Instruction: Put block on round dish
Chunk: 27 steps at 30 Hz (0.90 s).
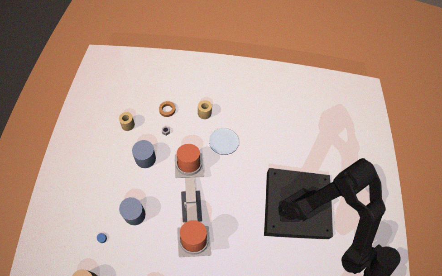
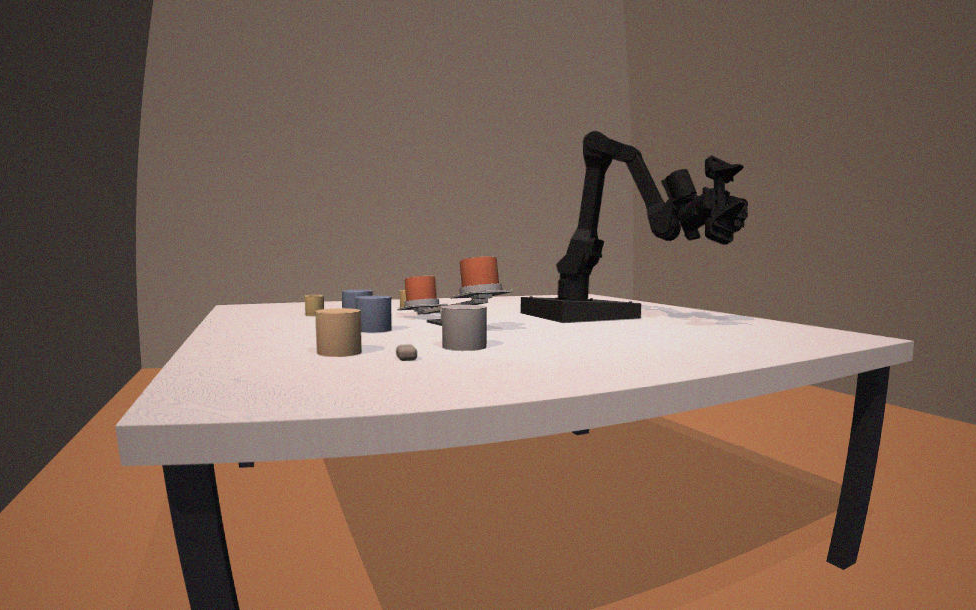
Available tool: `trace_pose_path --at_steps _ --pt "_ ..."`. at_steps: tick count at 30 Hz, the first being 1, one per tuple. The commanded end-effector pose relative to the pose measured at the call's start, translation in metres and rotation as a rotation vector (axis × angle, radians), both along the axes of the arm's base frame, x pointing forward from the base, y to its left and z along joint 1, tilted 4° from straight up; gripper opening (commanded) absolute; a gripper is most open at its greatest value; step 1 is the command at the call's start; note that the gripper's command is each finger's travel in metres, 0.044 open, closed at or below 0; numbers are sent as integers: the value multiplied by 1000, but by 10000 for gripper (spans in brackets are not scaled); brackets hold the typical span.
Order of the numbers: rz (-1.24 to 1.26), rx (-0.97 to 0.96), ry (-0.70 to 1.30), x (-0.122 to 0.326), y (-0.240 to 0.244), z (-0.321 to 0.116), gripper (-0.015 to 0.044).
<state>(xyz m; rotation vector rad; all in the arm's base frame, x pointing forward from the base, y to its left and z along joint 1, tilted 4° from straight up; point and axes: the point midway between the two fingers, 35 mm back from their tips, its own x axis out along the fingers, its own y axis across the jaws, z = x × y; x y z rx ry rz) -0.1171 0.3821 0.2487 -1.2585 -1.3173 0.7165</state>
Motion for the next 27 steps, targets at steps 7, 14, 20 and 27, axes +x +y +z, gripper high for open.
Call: trace_pose_path --at_steps 7,14,20,27 --pt "-47 -31 28 37 15 2 440" --pt "-77 -59 111 79 24 2 440" --pt "-143 -92 163 126 29 3 440" --pt "-224 -127 238 181 25 3 440"
